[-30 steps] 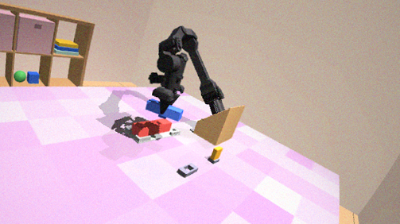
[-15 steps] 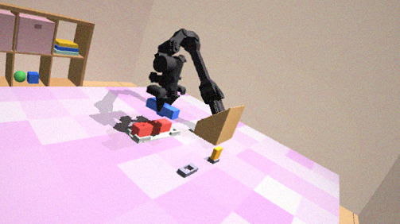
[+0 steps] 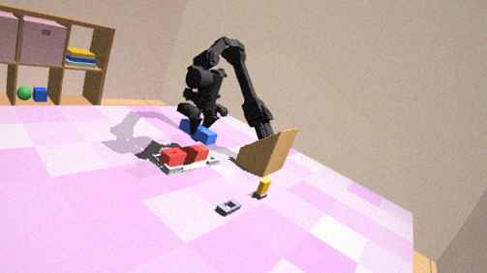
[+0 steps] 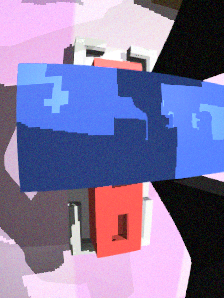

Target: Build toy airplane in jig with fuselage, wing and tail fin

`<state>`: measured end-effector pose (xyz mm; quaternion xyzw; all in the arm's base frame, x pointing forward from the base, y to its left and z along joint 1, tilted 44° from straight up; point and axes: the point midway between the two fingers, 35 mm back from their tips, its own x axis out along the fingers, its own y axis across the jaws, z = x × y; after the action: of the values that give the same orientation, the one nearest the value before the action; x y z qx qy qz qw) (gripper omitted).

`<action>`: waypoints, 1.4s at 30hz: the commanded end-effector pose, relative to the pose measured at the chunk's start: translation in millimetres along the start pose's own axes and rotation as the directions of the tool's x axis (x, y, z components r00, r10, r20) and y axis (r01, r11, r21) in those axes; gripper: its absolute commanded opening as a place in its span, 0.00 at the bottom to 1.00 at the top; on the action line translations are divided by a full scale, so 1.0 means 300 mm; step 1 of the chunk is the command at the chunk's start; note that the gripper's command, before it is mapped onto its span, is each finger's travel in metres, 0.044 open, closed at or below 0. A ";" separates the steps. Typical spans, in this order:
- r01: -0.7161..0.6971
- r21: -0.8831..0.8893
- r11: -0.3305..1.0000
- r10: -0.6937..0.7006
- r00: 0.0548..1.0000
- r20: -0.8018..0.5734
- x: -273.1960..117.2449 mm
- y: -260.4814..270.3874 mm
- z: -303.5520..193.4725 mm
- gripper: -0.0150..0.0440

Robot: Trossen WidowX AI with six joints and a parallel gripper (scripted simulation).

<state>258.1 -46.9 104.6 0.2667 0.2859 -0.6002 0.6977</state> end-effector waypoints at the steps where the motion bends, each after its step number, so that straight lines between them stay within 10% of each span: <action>1: -0.002 0.008 1.000 0.002 1.000 0.003 0.001 0.000 0.002 0.59; 42: -0.001 0.013 1.000 0.001 1.000 0.001 0.128 0.002 0.006 0.57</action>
<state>263.3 -74.5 78.0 0.2709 0.2816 -0.6020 0.6964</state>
